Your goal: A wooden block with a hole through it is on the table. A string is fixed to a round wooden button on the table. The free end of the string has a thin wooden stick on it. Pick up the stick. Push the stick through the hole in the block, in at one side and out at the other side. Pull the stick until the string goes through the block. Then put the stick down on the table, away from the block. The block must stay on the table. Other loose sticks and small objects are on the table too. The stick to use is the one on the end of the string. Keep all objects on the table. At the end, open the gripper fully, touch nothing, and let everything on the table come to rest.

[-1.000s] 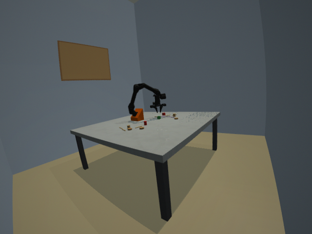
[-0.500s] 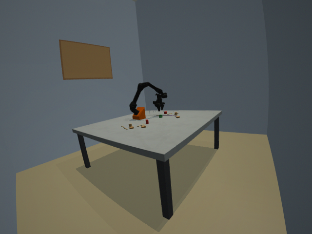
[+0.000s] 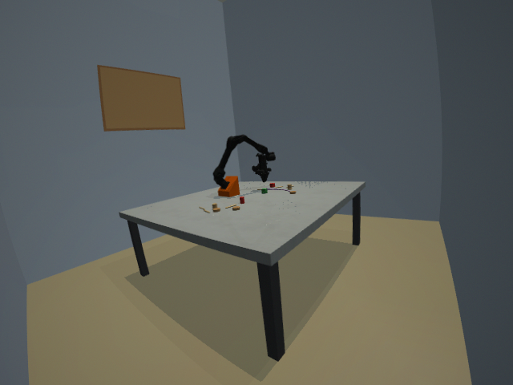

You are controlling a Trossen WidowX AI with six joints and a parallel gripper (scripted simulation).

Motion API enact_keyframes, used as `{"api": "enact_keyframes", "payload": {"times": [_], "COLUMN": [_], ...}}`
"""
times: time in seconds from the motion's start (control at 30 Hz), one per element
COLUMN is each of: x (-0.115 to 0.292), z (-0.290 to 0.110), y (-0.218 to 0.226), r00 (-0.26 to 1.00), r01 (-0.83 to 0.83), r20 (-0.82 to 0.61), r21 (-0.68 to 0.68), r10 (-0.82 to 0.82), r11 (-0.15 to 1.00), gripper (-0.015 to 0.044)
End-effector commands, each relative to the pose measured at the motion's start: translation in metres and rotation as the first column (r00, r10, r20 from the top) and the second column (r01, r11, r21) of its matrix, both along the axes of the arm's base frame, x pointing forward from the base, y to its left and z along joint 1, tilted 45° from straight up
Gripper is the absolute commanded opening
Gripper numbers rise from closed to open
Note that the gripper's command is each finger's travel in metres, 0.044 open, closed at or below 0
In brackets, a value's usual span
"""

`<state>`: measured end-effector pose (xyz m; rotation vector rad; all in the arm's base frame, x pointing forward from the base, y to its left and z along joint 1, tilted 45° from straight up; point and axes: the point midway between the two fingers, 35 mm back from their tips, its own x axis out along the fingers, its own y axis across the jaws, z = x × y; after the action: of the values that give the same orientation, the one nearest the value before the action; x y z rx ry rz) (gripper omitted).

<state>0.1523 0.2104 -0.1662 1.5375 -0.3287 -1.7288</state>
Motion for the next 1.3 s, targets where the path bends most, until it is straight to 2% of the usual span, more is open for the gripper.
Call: {"api": "enact_keyframes", "payload": {"times": [0.0,1.27], "x": [-0.001,0.002], "z": [0.000,-0.036], "y": [0.000,-0.034], "r00": [1.000,1.000], "r01": [-0.002,-0.002], "r20": [-0.007,-0.006], "r21": [0.000,0.000], "r10": [0.002,0.002], "r11": [1.000,1.000], "gripper": [0.0121,0.0121]}}
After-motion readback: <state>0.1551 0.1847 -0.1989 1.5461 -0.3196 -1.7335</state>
